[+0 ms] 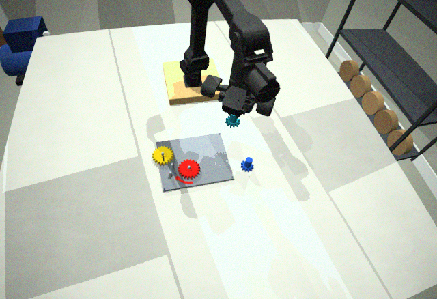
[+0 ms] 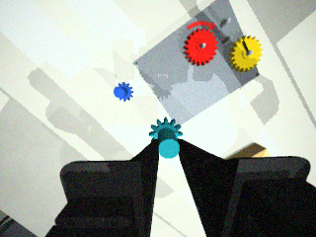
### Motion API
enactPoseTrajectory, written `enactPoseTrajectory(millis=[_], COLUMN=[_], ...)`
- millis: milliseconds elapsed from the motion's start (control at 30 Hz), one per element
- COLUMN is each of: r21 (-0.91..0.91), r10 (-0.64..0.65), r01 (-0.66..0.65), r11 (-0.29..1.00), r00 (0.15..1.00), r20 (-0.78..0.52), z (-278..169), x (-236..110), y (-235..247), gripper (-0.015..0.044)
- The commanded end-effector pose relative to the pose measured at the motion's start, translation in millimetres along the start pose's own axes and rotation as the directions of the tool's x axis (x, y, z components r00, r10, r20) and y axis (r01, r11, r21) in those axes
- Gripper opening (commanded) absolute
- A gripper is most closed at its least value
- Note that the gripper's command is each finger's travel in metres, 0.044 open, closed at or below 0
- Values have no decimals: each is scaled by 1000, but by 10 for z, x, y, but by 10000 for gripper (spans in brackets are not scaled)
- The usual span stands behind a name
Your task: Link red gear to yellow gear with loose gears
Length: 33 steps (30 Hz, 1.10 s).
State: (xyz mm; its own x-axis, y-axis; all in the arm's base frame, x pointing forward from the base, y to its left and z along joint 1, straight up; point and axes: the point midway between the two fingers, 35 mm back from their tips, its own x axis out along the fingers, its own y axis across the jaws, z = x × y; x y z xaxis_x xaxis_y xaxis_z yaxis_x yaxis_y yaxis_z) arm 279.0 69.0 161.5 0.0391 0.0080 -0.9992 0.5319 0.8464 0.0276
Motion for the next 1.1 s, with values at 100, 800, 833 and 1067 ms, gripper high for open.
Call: enactPoseTrajectory(millis=[100,800,833,1067], r21=[3,-1,-1,-2], r10=[0,-4,-4,-6], r01=[0,4,4,6], r11=[1000,1000,1000,1000], r00=[1000,1000,1000,1000], r20=[0,4,4,5], z=[174,617,637,776], x=[61,224,232,288], y=[-66,-328,-343,-454], gripper=[0,0,0,0])
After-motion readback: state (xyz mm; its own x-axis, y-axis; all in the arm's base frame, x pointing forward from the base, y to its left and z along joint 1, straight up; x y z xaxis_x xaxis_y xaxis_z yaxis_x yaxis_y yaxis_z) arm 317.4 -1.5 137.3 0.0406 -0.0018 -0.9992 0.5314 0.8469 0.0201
